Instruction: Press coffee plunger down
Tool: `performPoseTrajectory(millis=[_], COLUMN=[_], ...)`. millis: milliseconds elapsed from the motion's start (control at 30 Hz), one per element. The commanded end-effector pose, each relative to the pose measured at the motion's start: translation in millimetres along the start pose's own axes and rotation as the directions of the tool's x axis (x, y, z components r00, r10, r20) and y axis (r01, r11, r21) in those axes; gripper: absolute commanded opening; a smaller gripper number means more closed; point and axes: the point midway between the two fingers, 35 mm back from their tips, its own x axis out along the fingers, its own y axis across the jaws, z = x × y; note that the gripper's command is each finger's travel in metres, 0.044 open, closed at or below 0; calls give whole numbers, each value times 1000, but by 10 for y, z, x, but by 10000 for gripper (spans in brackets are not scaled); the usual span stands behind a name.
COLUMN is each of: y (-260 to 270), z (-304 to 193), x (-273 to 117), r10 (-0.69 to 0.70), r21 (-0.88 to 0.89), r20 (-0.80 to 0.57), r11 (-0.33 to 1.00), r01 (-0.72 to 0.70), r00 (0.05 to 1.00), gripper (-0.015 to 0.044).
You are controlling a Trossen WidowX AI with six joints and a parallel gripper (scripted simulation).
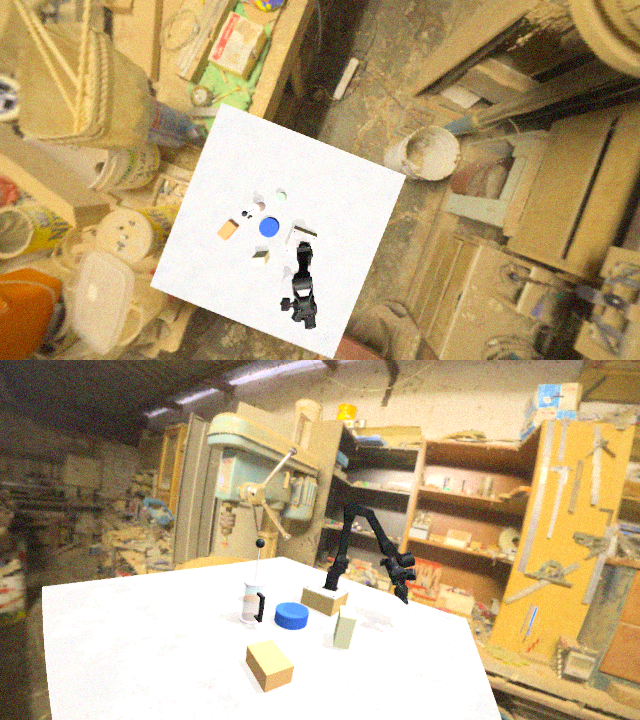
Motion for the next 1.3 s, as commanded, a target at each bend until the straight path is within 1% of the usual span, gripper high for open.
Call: performPoseTrajectory(millis=[0, 33, 133, 233, 367, 467, 700, 800, 967, 1133, 1267], y=[-20, -56, -265, -534, -842, -1192, -2051, -2341, -2913, -3459, -3778], z=[-3, -2, 3, -8, -51, -158, -480, -662, -1004, -1415, -1700], x=[12, 32, 142, 268, 374, 459, 595, 575, 478, 261, 25], r10=[-3, -7, -20, -40, -73, -117, -146, -177, -209, -237, -270], r21=[9, 18, 78, 183, 245, 321, 494, 526, 610, 677, 704], r20=[-3, -10, -47, -88, -127, -173, -293, -329, -397, -463, -508], r11=[1000, 1000, 997, 982, 964, 932, 823, 781, 667, 527, 417], r01=[3, 7, 24, 56, 102, 168, 280, 336, 427, 514, 575], r00=[1000, 1000, 999, 995, 989, 978, 945, 928, 894, 854, 818], gripper=[426, 440, 440, 440, 440, 440, 440, 440, 440, 440, 440])
